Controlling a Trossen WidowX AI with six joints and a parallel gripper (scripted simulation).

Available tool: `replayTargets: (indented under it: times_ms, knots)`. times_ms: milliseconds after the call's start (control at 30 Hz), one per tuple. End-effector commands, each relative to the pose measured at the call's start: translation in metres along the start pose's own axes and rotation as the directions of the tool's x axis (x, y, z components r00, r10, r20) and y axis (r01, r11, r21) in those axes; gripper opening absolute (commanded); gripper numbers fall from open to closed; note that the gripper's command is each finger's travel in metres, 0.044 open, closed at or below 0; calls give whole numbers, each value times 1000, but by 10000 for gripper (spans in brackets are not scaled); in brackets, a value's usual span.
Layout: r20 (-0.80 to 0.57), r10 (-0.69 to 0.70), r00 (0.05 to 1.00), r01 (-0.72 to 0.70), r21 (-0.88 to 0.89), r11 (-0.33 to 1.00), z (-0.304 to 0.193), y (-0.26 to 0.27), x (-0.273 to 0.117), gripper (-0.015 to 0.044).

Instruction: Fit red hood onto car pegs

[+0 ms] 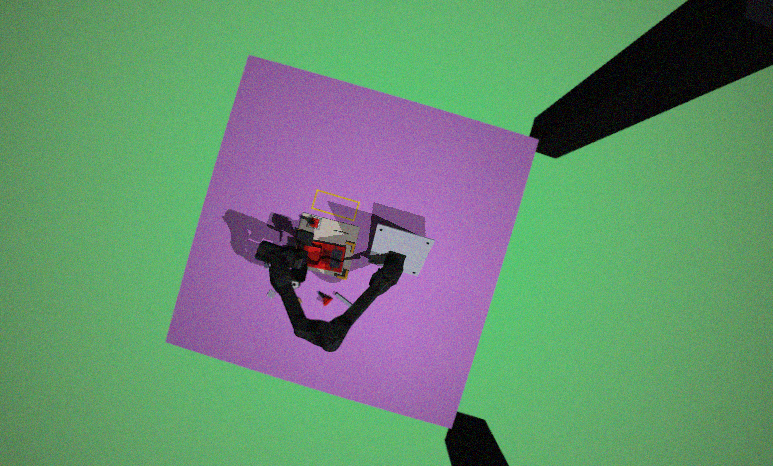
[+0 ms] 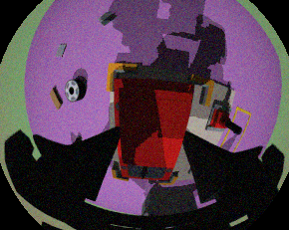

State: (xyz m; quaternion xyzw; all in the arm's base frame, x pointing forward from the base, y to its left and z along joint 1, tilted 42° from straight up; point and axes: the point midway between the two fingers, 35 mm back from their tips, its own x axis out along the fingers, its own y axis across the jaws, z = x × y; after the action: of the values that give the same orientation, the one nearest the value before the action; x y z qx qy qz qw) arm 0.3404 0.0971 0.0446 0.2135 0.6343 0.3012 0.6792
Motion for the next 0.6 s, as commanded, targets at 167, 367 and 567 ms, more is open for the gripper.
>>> replayTargets:
  times_ms: [167,367,567]
  knots:
    - [7,8,1000,-8,0,1000,0,0,1,0]
    - [10,10,1000,-10,1,1000,0,0,2,0]
    - [13,13,1000,-13,1,1000,0,0,4,0]
